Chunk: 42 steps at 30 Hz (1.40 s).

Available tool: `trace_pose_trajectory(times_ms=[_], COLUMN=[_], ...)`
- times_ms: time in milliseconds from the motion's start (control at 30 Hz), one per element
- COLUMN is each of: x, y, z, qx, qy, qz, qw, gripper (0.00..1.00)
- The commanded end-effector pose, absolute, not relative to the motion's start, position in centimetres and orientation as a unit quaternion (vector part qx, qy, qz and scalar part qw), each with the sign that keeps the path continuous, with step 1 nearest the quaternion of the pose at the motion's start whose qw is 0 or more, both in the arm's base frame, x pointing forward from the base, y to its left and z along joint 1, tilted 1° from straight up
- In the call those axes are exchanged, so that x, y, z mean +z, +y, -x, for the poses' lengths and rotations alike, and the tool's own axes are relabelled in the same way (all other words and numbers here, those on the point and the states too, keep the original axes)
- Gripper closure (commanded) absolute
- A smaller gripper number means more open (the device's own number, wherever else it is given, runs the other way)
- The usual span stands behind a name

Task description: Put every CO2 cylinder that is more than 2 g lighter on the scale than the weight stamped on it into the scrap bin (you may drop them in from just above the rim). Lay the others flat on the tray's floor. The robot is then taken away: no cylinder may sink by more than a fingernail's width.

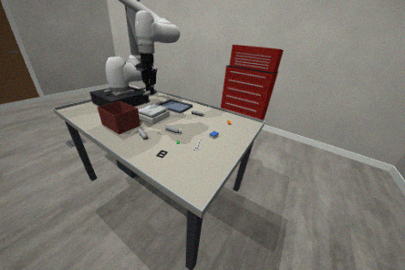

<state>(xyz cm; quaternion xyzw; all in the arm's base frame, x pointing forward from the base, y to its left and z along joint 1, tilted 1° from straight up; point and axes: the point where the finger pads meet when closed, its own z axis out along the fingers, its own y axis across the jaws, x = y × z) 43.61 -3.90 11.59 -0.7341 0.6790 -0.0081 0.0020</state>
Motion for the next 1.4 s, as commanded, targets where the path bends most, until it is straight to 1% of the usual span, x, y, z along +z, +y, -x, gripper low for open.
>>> trace_pose_trajectory(times_ms=[0,167,233,267,400,833,1367], x=[11.8,11.8,11.8,11.8,11.8,11.3,9.3], y=[-7.8,-16.9,-16.9,-20.5,-24.5,-24.6,-24.5], z=[-43.4,-40.8,-40.8,-39.4,-37.2,-37.0,-36.9], qx=[-0.006,-0.006,-0.006,-0.006,-0.007,-0.008,-0.007], qy=[0.679,0.679,0.679,0.679,0.679,0.677,0.677], qz=[0.734,0.734,0.734,0.734,0.734,0.736,0.736], qw=[0.004,0.004,0.004,0.004,0.004,0.004,0.004], gripper=[0.90,0.90,0.90,0.90,0.90,0.90,0.90])
